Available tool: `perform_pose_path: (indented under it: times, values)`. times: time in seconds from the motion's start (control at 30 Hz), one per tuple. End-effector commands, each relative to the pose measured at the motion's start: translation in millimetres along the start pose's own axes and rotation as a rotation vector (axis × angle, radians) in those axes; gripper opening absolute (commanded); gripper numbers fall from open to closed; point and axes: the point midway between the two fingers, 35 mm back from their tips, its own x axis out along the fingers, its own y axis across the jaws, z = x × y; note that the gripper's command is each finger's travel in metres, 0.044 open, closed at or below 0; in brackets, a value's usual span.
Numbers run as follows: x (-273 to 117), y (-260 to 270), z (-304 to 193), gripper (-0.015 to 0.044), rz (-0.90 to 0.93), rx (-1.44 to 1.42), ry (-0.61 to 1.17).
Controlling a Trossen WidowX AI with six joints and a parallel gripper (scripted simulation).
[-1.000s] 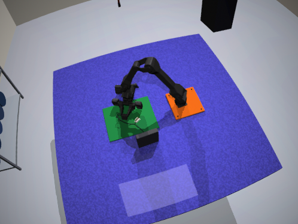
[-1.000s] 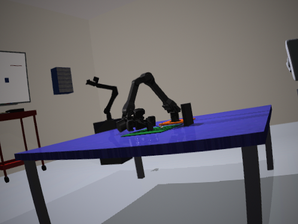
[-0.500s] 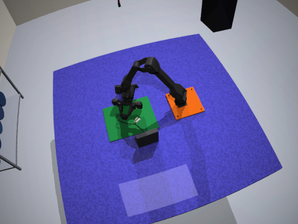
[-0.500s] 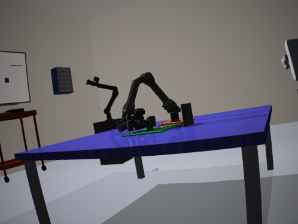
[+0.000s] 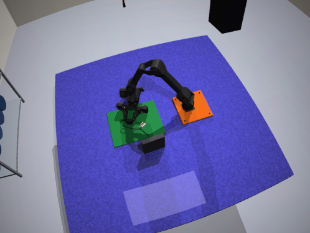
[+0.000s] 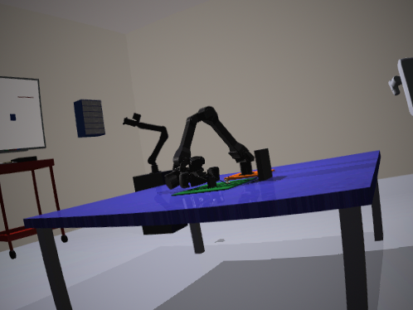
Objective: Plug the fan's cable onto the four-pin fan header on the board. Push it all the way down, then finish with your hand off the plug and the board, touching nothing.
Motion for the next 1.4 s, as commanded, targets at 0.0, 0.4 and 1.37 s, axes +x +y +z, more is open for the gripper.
perform_pose_path:
  times: [0.0, 0.4, 1.37]
  values:
    - [0.0, 0.0, 0.0, 0.0205, 0.000, 0.000, 0.000]
    - [17.8, 2.0, 0.5, 0.0205, 0.114, 0.050, 0.225]
    - [33.3, 4.1, 23.8, 0.0205, 0.203, 0.087, 0.865]
